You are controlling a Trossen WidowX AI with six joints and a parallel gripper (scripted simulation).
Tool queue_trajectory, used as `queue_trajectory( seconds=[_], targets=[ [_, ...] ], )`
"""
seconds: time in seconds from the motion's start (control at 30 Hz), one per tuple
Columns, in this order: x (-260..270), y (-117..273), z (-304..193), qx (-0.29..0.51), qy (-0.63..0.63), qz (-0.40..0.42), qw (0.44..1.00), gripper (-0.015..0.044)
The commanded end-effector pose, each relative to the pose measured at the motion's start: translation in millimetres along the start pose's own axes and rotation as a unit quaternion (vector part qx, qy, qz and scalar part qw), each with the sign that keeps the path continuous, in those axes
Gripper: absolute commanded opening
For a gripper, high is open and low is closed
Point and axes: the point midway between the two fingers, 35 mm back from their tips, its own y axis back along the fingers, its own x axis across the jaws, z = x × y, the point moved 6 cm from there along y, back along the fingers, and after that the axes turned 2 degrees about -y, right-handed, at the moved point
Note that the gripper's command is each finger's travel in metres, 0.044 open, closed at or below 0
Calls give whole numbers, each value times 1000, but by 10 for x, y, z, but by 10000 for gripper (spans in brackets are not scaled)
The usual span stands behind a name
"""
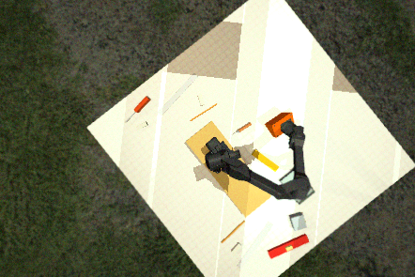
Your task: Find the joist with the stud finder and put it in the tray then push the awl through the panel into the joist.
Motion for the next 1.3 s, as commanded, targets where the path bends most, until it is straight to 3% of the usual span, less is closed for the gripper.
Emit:
queue_trajectory(
  seconds=[0.0, 1.27],
  targets=[
    [130, -11, 2, 0, 3, 4, 1000, 0],
    [872, -9, -24, 1, 2, 6, 1000, 0]
  ],
)
